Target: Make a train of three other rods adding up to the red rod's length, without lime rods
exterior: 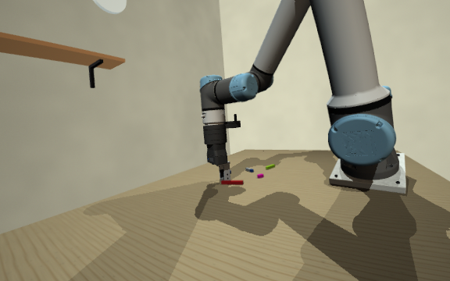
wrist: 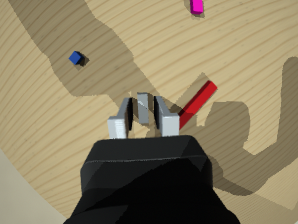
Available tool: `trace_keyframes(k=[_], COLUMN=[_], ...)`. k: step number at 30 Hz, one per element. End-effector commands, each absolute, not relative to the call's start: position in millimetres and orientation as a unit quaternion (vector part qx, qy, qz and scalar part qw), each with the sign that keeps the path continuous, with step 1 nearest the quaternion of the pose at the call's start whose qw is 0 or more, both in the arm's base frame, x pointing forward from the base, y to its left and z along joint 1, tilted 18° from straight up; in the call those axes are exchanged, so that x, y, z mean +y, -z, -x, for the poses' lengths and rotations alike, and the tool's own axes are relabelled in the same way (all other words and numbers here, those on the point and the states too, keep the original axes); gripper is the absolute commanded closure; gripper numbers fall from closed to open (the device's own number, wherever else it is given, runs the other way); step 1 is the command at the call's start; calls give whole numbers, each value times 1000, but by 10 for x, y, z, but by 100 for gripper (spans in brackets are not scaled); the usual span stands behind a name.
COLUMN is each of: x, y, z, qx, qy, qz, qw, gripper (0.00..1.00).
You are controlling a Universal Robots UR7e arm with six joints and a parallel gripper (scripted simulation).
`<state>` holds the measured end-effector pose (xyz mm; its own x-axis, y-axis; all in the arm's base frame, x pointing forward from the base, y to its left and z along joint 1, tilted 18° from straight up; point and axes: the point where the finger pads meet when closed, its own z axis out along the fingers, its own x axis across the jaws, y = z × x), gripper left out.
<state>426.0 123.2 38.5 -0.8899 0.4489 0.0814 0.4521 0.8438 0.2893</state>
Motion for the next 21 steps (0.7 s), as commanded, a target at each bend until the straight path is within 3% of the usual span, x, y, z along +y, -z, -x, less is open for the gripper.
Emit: trace_keyframes(k=[1, 17, 18, 21], x=[1238, 1238, 1238, 1238], y=[-379, -379, -379, -379], z=[-4254, -4254, -4254, -4254], qx=[-960, -960, -960, -960], qy=[152, 152, 152, 152], qz=[235, 235, 235, 235], qw=[6, 6, 6, 6], gripper=[46, 46, 76, 76])
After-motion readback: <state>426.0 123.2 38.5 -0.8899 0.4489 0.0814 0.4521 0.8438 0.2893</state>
